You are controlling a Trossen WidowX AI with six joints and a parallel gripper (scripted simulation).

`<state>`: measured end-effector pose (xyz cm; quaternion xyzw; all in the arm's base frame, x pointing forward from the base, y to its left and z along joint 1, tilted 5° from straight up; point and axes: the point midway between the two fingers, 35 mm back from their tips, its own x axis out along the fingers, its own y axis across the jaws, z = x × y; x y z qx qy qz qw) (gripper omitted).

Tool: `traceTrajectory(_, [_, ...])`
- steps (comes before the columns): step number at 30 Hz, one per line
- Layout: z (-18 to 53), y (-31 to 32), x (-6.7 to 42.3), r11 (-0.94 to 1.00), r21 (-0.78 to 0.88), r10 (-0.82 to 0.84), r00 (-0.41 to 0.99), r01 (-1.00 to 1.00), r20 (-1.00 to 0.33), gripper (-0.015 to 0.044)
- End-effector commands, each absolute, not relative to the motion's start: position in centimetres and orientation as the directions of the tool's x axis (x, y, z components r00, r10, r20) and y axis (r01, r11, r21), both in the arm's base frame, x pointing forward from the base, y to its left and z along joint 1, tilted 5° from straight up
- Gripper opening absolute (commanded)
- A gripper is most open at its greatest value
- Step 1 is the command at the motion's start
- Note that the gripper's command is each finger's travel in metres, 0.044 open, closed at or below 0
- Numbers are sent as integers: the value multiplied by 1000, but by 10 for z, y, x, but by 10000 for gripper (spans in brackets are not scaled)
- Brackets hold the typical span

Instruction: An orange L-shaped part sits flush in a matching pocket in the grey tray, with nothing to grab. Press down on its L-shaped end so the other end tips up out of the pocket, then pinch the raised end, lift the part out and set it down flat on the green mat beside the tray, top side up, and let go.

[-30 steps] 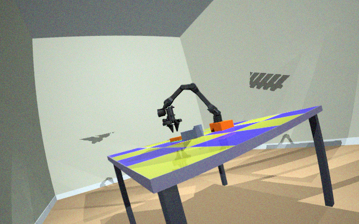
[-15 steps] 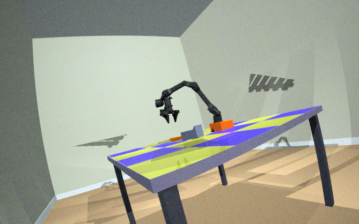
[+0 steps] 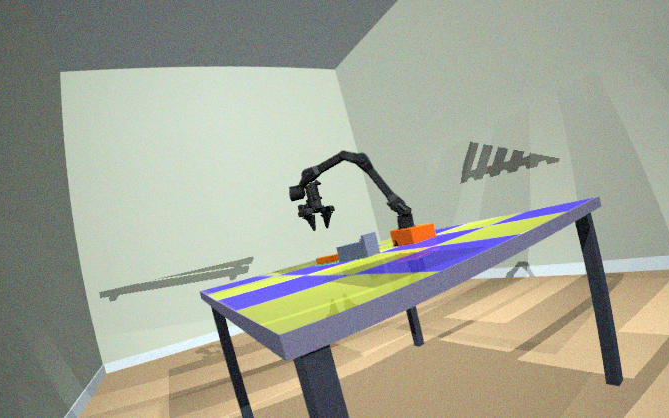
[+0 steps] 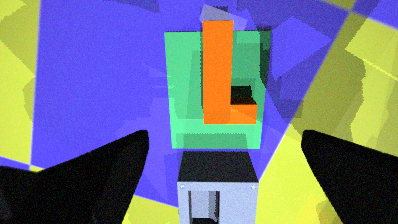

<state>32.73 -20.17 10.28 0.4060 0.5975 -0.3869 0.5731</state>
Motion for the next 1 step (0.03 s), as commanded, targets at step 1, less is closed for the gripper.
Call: traceTrajectory(1, [103, -202, 328, 371, 5, 40, -11, 929, -999, 400])
